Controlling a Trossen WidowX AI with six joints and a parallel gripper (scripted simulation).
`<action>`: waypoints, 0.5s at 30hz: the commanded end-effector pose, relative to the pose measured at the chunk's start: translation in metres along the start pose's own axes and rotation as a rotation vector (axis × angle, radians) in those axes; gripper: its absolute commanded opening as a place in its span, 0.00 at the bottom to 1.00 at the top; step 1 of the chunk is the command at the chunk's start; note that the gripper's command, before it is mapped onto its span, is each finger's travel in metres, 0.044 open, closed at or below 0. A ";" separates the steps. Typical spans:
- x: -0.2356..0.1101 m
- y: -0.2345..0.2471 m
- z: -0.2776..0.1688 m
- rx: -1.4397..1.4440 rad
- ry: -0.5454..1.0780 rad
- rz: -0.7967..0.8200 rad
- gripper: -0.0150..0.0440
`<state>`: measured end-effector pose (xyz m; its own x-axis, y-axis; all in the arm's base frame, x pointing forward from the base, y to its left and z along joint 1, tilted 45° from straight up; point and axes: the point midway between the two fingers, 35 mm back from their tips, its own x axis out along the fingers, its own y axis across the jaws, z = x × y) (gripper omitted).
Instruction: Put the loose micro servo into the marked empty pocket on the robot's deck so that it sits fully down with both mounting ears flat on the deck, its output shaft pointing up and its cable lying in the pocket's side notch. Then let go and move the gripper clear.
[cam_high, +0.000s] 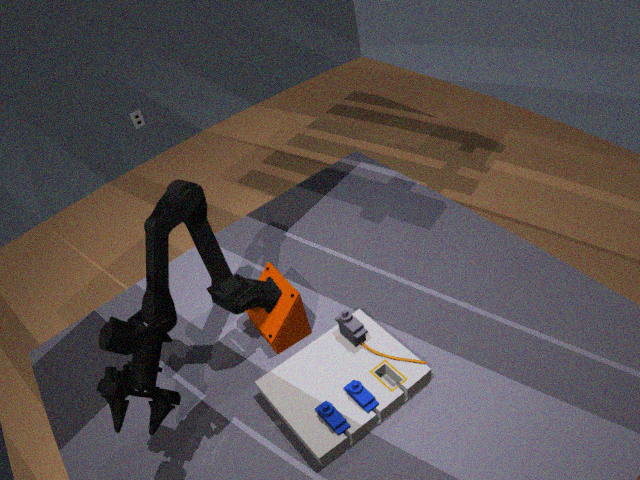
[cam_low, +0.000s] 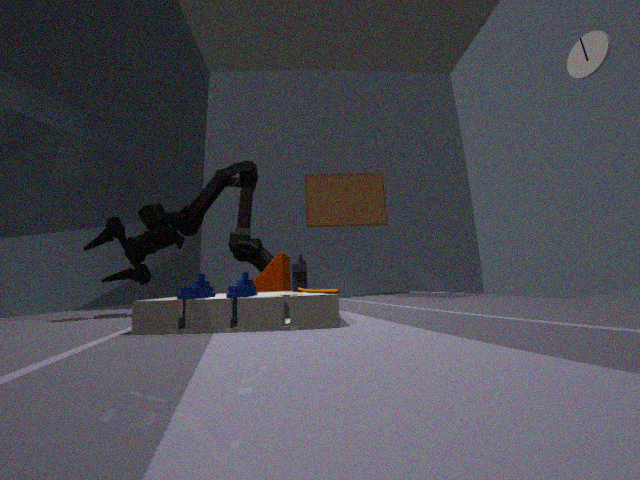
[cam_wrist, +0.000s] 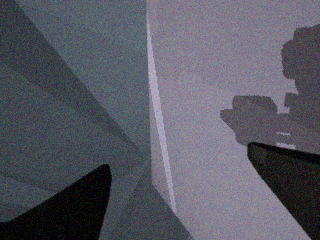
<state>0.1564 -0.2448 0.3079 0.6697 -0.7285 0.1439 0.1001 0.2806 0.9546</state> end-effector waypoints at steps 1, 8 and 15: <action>0.011 -0.011 -0.014 0.014 0.047 -0.059 1.00; 0.027 -0.032 -0.051 0.029 0.159 -0.175 1.00; 0.035 -0.050 -0.091 0.012 0.275 -0.276 1.00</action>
<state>0.2305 -0.2319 0.2508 0.7839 -0.6034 -0.1463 0.2587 0.1032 0.9604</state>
